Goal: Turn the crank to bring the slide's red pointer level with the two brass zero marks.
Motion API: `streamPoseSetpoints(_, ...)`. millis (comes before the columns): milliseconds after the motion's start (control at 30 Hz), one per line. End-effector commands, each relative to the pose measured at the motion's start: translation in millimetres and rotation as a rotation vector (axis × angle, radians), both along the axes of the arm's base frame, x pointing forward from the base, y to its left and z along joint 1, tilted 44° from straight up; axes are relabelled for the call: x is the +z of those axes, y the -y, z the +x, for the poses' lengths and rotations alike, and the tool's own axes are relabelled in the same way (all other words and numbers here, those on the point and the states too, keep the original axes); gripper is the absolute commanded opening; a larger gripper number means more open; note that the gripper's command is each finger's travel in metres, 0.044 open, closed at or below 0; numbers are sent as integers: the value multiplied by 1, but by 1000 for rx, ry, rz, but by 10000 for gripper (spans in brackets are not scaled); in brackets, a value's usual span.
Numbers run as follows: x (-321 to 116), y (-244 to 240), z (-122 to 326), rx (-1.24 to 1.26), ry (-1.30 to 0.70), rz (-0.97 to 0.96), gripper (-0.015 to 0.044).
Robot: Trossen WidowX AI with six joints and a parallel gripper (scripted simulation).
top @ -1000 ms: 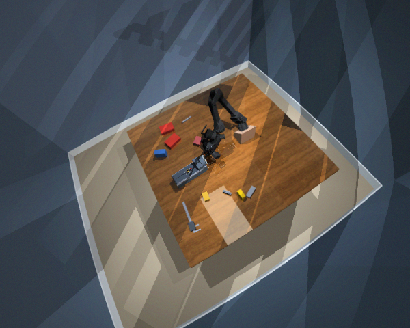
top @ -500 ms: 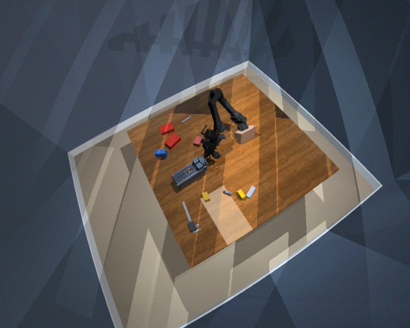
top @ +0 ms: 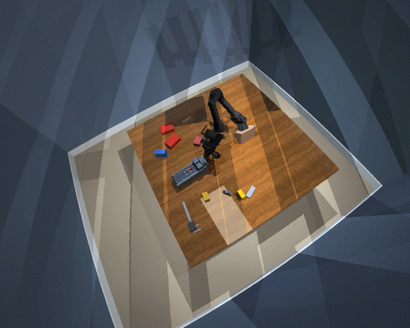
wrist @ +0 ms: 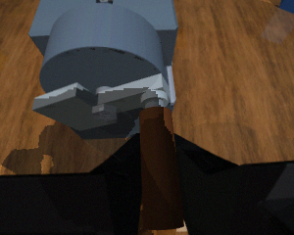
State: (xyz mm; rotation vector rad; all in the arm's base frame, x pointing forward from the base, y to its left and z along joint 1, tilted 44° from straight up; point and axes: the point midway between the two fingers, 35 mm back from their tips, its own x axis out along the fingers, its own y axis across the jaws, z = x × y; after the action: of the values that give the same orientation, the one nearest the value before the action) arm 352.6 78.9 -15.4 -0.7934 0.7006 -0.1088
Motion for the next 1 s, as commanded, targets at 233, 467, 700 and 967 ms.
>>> streamPoseSetpoints(233, -1, 2, 0, -1, -2, -4, 0)
streamPoseSetpoints(467, -1, 2, 0, -1, -2, -4, 0)
streamPoseSetpoints(700, 0, 1, 0, -1, 0, 0, 0)
streamPoseSetpoints(967, 0, 1, 0, -1, 0, 0, 53)
